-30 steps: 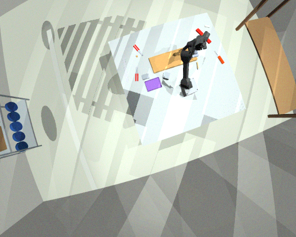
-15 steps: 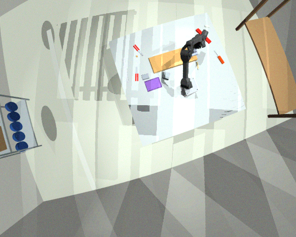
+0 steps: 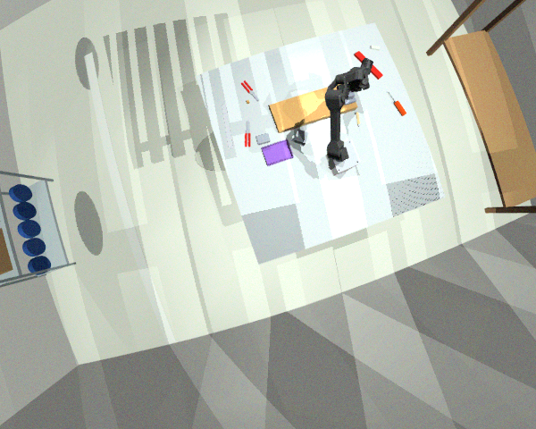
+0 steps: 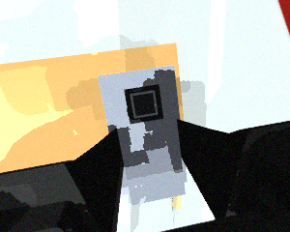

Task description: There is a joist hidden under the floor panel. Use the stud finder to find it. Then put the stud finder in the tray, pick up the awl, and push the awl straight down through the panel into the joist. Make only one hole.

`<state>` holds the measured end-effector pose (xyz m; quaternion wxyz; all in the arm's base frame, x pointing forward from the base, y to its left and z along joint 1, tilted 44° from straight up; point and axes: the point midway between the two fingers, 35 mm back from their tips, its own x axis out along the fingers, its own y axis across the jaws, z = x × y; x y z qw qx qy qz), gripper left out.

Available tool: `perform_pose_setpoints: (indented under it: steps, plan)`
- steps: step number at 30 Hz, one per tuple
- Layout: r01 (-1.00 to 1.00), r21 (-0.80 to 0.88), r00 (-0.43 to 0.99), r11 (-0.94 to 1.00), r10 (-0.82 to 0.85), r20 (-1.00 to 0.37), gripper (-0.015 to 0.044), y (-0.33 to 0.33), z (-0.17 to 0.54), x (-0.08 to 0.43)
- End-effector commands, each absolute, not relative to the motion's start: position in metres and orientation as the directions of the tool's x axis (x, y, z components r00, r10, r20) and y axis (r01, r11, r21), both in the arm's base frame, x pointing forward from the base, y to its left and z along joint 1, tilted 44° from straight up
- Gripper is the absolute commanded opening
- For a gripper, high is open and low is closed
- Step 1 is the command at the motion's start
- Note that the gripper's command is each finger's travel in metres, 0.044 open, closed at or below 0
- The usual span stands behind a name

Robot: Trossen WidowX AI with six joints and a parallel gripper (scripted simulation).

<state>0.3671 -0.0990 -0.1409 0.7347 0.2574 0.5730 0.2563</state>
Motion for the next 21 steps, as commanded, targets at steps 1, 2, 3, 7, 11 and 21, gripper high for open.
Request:
perform_pose_setpoints:
  steps: [1, 2, 3, 7, 11, 21]
  plan:
    - [-0.075, 0.676, 0.222, 0.733, 0.674, -0.705, 0.0000, -0.094, -0.148, 0.367]
    - [-0.075, 0.677, 0.222, 0.732, 0.674, -0.705, 0.0000, -0.092, -0.149, 0.366]
    - [-0.075, 0.677, 0.222, 0.732, 0.674, -0.705, 0.0000, -0.090, -0.151, 0.366]
    - [-0.075, 0.677, 0.222, 0.732, 0.674, -0.705, 0.0000, -0.089, -0.153, 0.366]
    - [-0.075, 0.677, 0.222, 0.732, 0.674, -0.704, 0.0000, -0.085, -0.157, 0.366]
    - [-0.075, 0.678, 0.222, 0.731, 0.675, -0.704, 0.0000, -0.077, -0.164, 0.365]
